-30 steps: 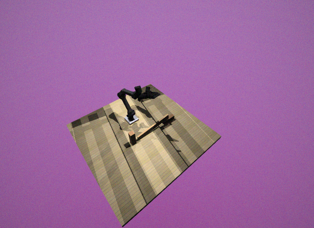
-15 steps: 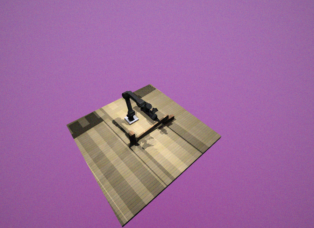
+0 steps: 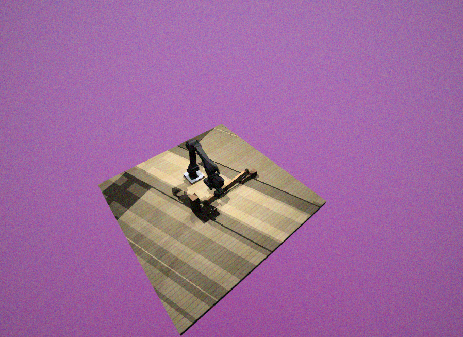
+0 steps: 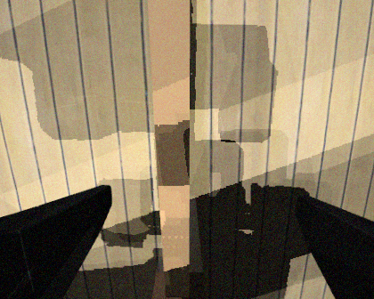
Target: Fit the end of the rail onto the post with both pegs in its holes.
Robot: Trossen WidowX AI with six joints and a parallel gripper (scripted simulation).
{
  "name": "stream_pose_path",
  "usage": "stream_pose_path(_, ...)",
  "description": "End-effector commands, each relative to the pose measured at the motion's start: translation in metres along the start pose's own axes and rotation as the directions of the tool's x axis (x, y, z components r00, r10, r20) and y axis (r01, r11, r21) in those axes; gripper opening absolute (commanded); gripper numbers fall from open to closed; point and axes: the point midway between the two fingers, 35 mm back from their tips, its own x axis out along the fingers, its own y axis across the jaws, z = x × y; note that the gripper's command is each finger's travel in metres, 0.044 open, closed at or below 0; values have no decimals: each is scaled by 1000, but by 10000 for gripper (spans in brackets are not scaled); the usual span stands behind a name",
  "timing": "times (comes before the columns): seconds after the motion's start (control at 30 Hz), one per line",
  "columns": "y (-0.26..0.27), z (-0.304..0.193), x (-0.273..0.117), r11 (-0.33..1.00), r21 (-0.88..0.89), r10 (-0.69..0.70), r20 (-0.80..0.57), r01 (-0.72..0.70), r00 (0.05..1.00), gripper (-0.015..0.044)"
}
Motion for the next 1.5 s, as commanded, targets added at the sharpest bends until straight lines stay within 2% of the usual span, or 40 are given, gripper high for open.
stream_pose_path(0.0,12,-5,4,997,-35,69,-24,-70,997,440)
stream_pose_path(0.27,13,-4,6,997,-35,69,-24,-70,997,440)
stream_pose_path(1.47,17,-6,64,997,-35,70,-24,-70,997,440)
